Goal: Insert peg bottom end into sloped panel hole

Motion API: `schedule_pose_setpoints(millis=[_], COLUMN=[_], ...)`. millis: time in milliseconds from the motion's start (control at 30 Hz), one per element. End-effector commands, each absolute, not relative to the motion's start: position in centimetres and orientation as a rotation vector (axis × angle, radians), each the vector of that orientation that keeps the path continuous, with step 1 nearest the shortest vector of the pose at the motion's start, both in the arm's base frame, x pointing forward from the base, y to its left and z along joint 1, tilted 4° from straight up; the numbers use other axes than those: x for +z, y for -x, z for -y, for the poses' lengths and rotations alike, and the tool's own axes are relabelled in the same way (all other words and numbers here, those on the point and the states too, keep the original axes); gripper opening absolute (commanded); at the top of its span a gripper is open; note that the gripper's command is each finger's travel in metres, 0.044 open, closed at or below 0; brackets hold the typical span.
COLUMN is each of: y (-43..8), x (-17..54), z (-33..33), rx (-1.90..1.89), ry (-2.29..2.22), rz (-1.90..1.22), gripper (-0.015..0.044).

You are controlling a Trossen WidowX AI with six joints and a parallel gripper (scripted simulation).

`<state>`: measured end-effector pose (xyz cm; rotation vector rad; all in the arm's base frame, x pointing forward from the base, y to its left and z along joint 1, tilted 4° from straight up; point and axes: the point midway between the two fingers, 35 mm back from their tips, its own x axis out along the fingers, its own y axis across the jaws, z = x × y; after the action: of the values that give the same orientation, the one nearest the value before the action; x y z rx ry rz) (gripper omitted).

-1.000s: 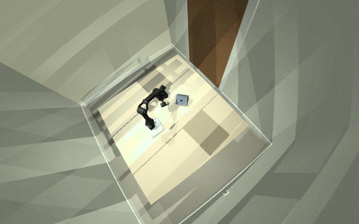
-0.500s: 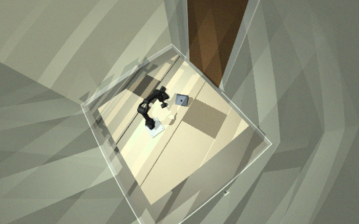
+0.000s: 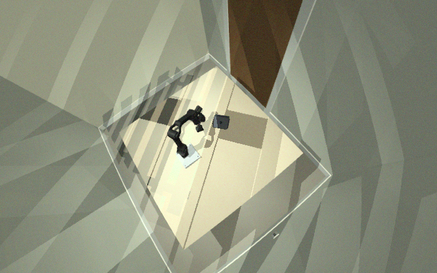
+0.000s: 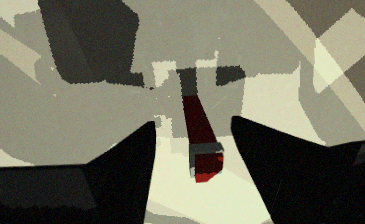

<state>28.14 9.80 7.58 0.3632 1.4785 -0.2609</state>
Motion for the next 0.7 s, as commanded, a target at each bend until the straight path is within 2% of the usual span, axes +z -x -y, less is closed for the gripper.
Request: schedule_pose_setpoints(millis=[0, 133, 367, 667], y=[-28.17, -28.17, -28.17, -28.18], x=[7.64, 7.64, 7.64, 7.83], z=[-9.82, -9.82, -9.82, -9.82], rx=[-0.260, -0.260, -0.260, -0.260], ry=[-0.365, -0.365, -0.365, -0.364], rz=[-1.477, -1.477, -1.477, -1.477], gripper=[0.0151, 0.0046, 0.0000, 0.0000])
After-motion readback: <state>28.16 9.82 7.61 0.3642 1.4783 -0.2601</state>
